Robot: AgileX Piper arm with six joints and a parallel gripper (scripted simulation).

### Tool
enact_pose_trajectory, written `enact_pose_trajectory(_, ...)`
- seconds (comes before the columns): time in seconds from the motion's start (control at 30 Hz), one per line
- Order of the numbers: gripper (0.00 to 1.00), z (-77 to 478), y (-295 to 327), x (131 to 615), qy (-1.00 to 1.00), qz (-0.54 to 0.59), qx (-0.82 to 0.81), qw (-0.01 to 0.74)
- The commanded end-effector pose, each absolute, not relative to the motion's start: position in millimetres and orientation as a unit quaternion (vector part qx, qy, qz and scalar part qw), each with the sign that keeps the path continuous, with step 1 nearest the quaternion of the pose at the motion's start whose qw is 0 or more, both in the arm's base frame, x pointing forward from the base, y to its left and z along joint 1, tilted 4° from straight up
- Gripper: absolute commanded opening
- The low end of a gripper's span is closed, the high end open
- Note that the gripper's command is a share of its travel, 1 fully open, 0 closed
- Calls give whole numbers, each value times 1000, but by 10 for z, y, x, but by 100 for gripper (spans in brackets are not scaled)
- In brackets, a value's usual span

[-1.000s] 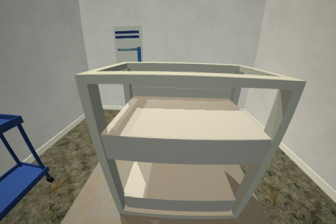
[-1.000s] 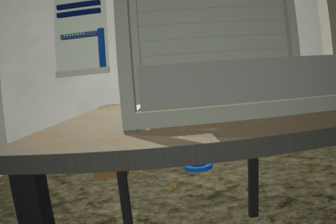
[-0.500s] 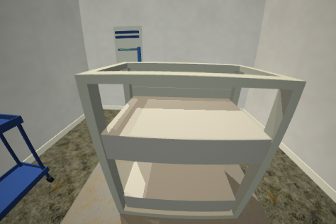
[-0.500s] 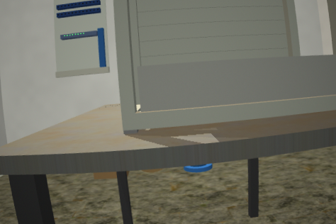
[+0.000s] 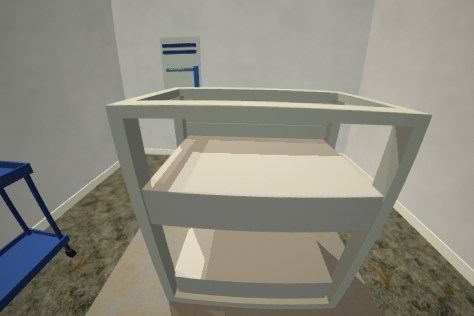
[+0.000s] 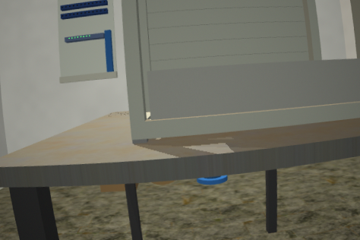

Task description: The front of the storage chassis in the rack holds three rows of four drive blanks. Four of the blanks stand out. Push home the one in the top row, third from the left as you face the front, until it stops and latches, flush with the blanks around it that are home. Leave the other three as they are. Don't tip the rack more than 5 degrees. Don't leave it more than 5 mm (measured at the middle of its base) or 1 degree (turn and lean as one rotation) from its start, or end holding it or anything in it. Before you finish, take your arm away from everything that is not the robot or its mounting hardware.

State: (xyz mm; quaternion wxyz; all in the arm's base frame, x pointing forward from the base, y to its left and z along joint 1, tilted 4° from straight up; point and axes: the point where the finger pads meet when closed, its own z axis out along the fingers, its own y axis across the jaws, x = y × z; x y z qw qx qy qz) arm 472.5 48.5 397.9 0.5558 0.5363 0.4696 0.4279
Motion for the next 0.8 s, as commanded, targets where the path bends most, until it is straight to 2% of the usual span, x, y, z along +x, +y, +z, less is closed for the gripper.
enact_pose_trajectory(0.0, 0, 3986, 478, 4770, 470, 428, 536, 556)
enact_pose_trajectory(0.77, 0, 3975, 457, 4876, 470, 428, 536, 556)
